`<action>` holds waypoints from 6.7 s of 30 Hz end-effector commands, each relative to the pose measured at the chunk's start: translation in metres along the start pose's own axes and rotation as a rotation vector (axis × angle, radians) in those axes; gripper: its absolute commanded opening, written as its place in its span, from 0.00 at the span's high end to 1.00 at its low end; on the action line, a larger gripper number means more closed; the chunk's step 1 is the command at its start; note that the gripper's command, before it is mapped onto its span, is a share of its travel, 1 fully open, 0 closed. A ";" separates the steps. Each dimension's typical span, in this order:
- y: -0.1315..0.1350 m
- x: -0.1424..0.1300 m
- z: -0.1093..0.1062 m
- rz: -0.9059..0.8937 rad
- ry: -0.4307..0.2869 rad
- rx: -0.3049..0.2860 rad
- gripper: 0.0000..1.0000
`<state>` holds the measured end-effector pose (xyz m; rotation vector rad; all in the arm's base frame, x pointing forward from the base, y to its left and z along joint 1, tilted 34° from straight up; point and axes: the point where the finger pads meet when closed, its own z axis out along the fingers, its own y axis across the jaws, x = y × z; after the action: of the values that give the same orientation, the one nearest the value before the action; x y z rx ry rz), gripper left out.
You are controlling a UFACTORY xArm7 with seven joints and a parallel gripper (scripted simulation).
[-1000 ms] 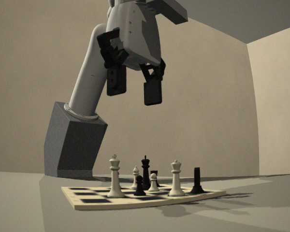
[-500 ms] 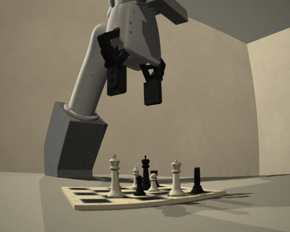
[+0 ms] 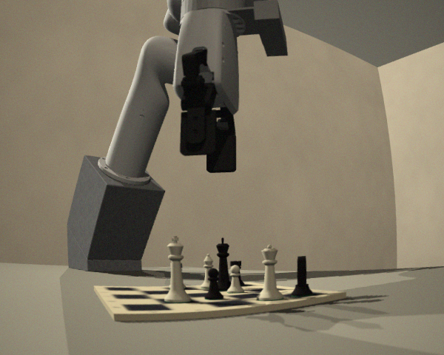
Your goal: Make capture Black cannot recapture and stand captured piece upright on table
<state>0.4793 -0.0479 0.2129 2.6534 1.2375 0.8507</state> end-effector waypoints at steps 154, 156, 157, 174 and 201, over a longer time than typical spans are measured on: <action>0.001 0.002 0.085 -1.180 0.025 -0.021 0.65; 0.001 0.002 0.085 -1.180 0.025 -0.021 0.65; 0.001 0.002 0.085 -1.180 0.025 -0.021 0.65; 0.003 0.003 0.085 -1.180 0.025 -0.021 0.65; 0.003 0.003 0.085 -1.180 0.025 -0.021 0.65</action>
<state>0.5262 -0.0348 0.1419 1.3813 2.2942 0.6153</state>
